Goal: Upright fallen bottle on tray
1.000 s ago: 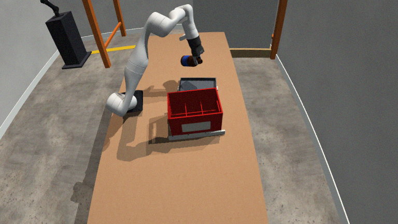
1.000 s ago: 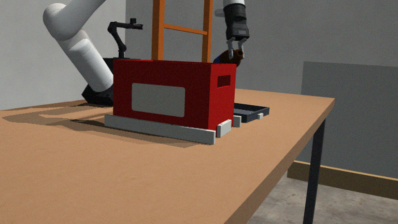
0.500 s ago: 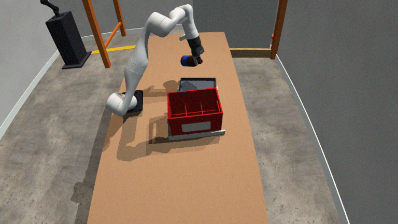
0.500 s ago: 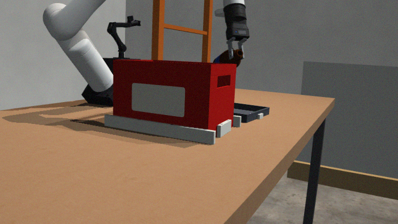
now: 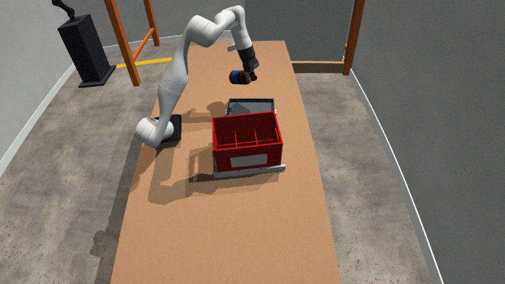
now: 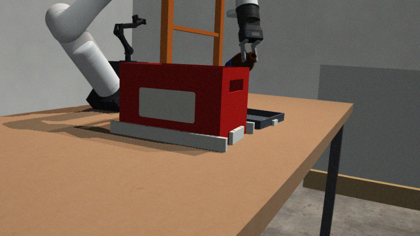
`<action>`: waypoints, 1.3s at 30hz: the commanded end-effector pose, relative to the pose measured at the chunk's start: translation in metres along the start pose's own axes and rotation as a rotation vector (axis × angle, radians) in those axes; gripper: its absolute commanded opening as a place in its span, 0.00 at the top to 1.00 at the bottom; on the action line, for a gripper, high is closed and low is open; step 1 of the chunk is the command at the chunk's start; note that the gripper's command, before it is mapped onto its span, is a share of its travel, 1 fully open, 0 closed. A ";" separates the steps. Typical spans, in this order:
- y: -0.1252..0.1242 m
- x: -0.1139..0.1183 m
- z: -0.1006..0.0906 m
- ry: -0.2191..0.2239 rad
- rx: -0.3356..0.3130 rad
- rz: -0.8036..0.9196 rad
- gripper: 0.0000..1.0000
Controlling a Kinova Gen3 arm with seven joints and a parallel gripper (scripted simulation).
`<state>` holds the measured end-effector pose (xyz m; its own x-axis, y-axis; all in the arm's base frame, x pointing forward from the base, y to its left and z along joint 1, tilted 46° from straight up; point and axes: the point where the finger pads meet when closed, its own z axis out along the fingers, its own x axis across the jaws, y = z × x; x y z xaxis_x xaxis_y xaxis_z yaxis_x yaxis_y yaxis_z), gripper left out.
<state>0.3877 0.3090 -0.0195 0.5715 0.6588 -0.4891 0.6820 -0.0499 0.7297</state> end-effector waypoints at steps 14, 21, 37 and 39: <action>0.000 0.000 -0.001 0.001 -0.031 0.000 1.00; -0.001 0.000 -0.001 0.000 -0.076 0.000 1.00; -0.001 0.000 -0.001 0.002 -0.161 0.001 1.00; -0.001 0.000 -0.001 0.002 -0.167 0.001 1.00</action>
